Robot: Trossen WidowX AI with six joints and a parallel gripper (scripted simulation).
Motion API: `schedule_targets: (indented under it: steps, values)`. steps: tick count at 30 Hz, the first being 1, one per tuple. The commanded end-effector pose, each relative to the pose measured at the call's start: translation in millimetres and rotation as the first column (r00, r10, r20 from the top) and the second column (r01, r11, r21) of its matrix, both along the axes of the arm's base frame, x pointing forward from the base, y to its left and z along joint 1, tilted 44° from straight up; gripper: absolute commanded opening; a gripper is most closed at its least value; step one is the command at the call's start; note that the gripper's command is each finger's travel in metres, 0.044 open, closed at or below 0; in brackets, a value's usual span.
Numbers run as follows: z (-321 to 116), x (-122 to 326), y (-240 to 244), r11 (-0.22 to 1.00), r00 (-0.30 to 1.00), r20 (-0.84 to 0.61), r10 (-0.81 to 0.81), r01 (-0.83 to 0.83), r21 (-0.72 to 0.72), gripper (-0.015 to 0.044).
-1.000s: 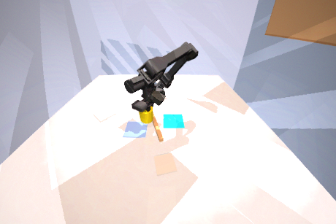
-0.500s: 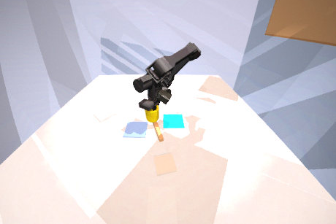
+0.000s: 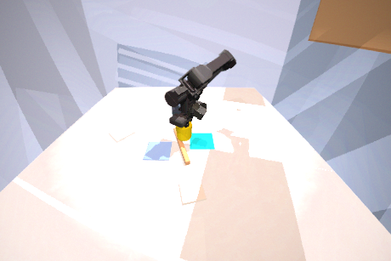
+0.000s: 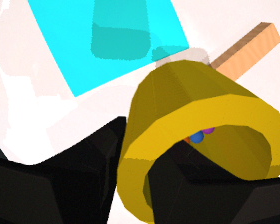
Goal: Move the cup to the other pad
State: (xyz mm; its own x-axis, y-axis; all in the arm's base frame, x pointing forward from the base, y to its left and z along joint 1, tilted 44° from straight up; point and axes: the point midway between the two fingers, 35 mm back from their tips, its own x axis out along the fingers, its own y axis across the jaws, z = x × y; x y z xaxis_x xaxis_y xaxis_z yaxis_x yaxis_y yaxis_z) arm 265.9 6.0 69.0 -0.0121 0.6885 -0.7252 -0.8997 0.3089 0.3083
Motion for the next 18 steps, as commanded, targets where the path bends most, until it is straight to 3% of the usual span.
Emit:
schedule_targets:
  steps: [1,18]
  values:
    - [5.7,-3.8,5.8,1.000,1.000,-0.004,-0.004,0.004,0.004,0.0000]
    - [28.6,-16.0,28.2,1.000,1.000,-0.004,-0.004,0.004,0.005,0.0000]
